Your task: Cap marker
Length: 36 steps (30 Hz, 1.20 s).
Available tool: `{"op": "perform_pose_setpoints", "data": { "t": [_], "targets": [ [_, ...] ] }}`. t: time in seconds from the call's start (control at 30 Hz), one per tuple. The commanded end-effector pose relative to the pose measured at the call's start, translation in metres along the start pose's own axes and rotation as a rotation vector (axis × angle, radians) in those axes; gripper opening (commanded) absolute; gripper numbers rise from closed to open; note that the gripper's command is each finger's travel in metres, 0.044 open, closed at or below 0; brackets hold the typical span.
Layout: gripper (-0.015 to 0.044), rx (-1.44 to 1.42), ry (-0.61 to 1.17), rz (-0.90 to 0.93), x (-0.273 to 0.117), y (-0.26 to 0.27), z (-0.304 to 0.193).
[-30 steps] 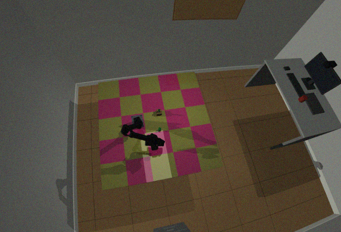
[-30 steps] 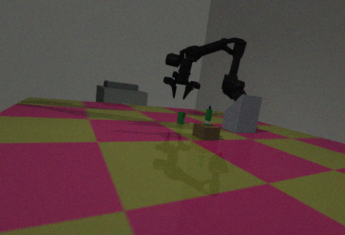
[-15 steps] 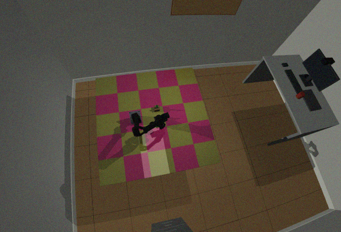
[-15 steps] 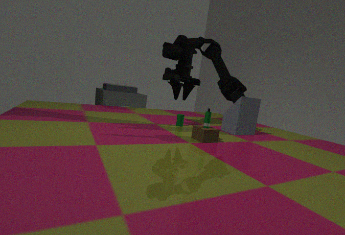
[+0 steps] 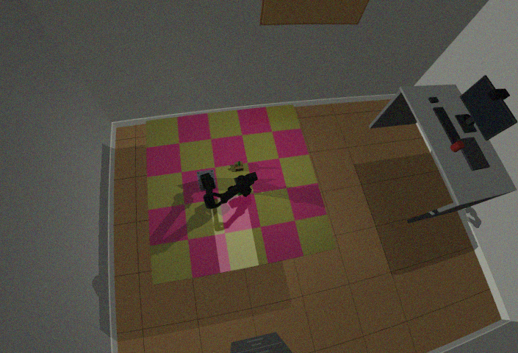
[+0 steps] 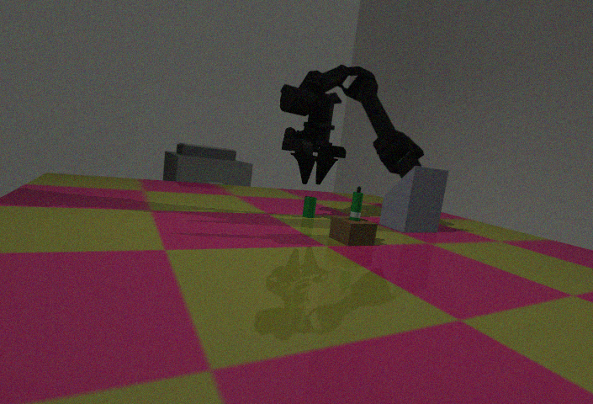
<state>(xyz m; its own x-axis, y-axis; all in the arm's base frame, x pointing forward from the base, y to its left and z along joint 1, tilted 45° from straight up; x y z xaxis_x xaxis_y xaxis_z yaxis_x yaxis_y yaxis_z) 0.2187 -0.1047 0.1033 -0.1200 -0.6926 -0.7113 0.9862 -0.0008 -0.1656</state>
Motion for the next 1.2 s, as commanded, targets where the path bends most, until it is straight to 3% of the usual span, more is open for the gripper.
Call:
{"op": "perform_pose_setpoints", "data": {
  "t": [0.0,1.17],
  "targets": [
    [0.0252,-0.008,-0.004,-0.005,0.015,-0.002,-0.001],
    [0.0252,-0.008,-0.005,-0.005,0.065,-0.002,-0.001]
  ]
}}
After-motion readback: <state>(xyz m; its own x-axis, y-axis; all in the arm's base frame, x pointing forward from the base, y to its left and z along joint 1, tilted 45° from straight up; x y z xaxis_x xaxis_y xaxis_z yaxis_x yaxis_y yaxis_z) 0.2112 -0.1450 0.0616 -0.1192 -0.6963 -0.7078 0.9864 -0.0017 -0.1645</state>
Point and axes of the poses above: the point midway between the two fingers, 35 mm back from their tips, its own x axis out along the fingers, its own y axis across the jaws, z = x × y, the point moved 3 cm from there along -x, back along the fingers, and after that the axes turned 7 degrees about x, right-handed, at the moved point
